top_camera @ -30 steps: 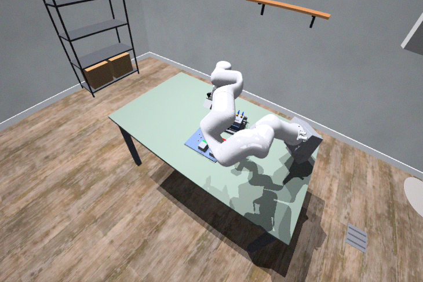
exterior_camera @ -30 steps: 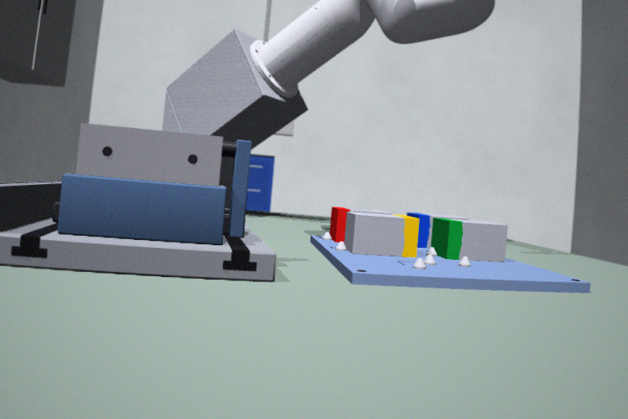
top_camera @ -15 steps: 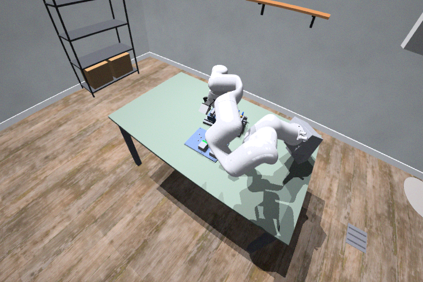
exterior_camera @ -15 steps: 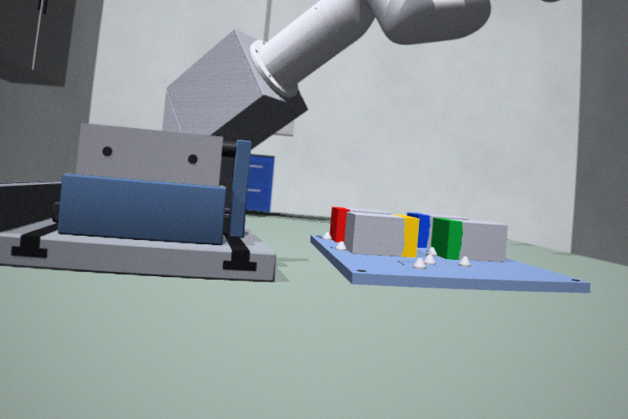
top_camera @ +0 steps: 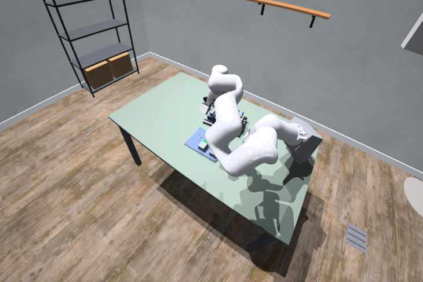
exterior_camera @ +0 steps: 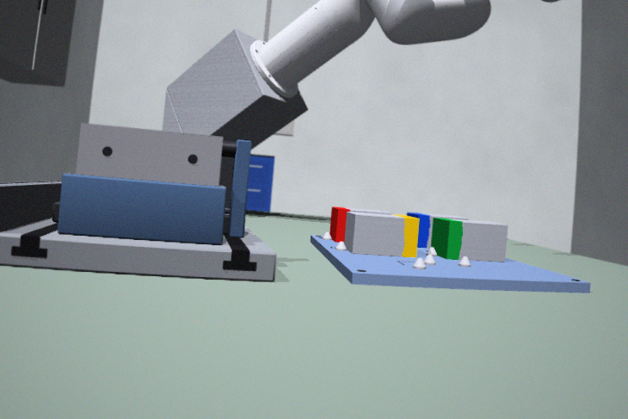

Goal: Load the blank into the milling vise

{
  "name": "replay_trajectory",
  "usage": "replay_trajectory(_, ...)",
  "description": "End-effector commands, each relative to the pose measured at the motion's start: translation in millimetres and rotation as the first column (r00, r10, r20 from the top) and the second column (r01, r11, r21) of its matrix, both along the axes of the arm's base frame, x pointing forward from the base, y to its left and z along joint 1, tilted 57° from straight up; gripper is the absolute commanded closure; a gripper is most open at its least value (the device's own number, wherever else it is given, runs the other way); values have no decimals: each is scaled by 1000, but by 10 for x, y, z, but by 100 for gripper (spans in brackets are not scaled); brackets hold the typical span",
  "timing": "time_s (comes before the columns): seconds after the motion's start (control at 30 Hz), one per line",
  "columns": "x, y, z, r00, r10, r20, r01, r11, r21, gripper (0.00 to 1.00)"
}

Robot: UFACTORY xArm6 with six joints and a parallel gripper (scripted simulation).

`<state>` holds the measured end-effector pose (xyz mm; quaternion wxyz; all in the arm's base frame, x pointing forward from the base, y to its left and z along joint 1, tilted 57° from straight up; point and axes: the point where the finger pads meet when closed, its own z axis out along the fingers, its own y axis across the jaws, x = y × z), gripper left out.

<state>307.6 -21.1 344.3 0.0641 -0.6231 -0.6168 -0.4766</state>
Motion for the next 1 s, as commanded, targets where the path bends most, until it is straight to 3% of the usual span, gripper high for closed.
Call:
replay_trajectory(0.0,-25,112,128,1000,0,2,0,1000,-2,0)
replay_trajectory(0.23,-92,403,423,1000,0,3,0,1000,-2,0)
replay_trajectory(0.47,-92,403,423,1000,0,3,0,1000,-2,0)
replay_trajectory(0.8,-176,769,794,1000,0,3,0,1000,-2,0)
replay_trajectory(0.97,-176,769,794,1000,0,3,0,1000,-2,0)
